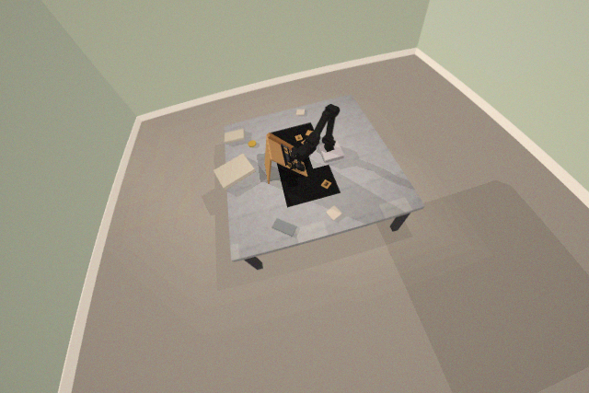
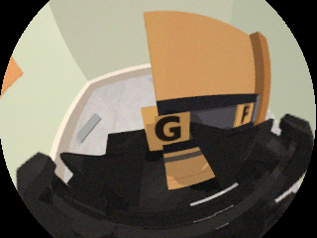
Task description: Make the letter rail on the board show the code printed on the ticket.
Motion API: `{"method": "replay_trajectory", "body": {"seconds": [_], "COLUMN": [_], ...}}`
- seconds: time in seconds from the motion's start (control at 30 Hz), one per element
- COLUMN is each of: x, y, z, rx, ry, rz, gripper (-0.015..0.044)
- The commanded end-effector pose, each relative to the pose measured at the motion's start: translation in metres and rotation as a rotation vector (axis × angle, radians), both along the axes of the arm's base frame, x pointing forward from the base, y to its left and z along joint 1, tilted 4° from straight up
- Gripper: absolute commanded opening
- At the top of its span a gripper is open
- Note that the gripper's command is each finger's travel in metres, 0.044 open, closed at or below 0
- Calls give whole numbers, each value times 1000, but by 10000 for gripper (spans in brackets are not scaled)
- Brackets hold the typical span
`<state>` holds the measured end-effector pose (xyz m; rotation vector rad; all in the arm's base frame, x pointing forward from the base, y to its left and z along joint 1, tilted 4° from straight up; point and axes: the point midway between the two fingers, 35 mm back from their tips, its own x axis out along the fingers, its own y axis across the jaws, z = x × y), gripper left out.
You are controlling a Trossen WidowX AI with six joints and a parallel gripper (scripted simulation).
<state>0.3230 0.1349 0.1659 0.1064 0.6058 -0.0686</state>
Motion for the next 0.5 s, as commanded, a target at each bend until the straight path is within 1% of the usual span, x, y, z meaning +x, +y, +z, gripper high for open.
{"method": "replay_trajectory", "body": {"seconds": [0.0,0.47], "x": [-1,-1], "y": [-2,-8], "z": [0,0], "rx": [1,1], "ry": [-1,-1], "rz": [6,6], "gripper": [0,0]}}
